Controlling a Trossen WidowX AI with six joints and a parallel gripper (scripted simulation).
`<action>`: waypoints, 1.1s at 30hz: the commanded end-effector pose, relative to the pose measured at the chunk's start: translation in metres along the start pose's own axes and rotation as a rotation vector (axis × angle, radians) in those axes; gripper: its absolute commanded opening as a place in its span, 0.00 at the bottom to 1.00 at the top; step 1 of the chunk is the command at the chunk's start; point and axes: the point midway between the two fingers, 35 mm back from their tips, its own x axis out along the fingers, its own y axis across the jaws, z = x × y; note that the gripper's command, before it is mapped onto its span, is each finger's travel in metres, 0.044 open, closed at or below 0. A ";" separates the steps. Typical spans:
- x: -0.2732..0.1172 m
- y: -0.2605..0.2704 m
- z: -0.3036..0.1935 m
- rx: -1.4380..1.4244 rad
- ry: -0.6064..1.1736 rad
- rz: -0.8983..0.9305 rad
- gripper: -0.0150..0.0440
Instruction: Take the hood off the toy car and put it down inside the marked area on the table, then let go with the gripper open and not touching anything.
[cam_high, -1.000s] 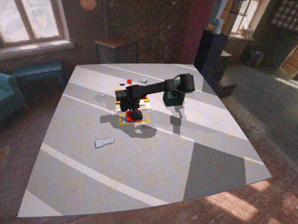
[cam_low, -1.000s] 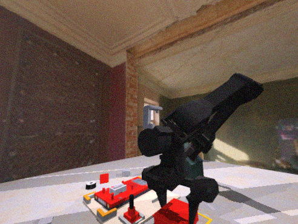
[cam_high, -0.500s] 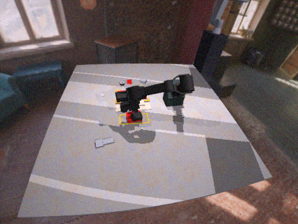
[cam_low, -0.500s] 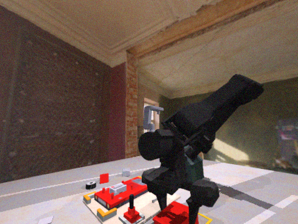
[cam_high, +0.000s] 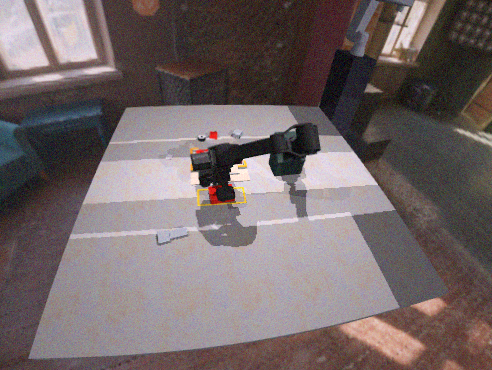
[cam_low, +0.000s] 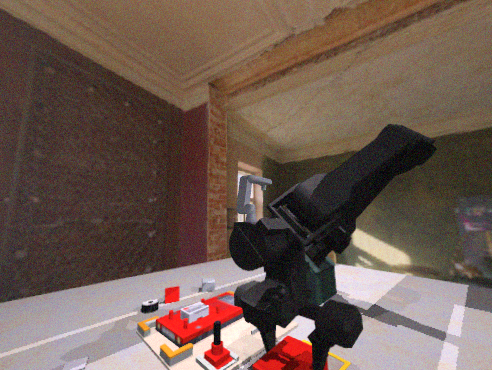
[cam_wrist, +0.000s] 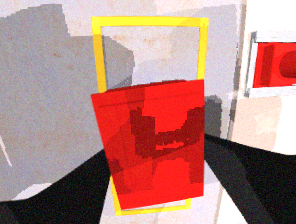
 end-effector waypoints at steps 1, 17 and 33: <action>0.000 0.000 0.000 0.000 -0.001 0.000 0.48; -0.031 -0.002 0.002 0.000 -0.002 -0.004 1.00; -0.074 -0.001 0.000 0.000 -0.005 0.000 1.00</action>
